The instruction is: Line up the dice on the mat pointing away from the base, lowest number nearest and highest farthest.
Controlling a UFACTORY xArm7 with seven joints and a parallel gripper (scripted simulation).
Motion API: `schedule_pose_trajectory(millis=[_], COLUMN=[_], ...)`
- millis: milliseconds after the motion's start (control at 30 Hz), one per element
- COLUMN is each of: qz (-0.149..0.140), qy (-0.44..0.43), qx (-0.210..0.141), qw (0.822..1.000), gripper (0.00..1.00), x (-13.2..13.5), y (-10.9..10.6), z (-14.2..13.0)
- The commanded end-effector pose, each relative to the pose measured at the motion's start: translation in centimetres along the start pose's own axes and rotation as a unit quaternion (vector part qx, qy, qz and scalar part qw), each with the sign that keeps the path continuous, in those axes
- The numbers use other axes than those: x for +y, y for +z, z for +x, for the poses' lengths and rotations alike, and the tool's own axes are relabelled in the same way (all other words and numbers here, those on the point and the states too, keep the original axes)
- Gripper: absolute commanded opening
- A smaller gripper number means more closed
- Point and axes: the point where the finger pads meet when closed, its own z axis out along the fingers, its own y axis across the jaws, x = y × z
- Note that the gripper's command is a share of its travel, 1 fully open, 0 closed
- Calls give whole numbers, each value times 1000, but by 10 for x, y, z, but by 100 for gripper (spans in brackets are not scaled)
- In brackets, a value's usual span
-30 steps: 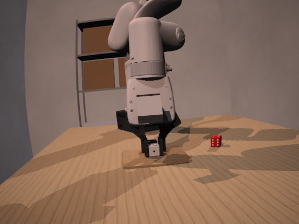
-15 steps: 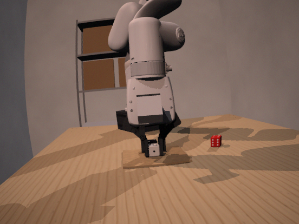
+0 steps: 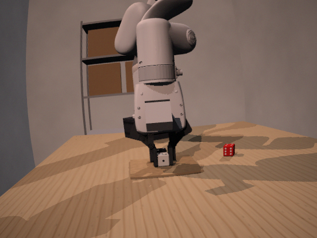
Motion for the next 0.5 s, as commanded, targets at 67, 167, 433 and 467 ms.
schedule_pose_trajectory(millis=[67, 167, 433, 467], qz=[0, 0, 0, 0], qy=[0, 0, 0, 0], qx=[2, 2, 2, 2], qw=[1000, 1000, 1000, 1000], gripper=[33, 33, 42, 42], x=[0, 0, 0, 0], y=[-1, -1, -1, -1], z=[1, 1, 1, 1])
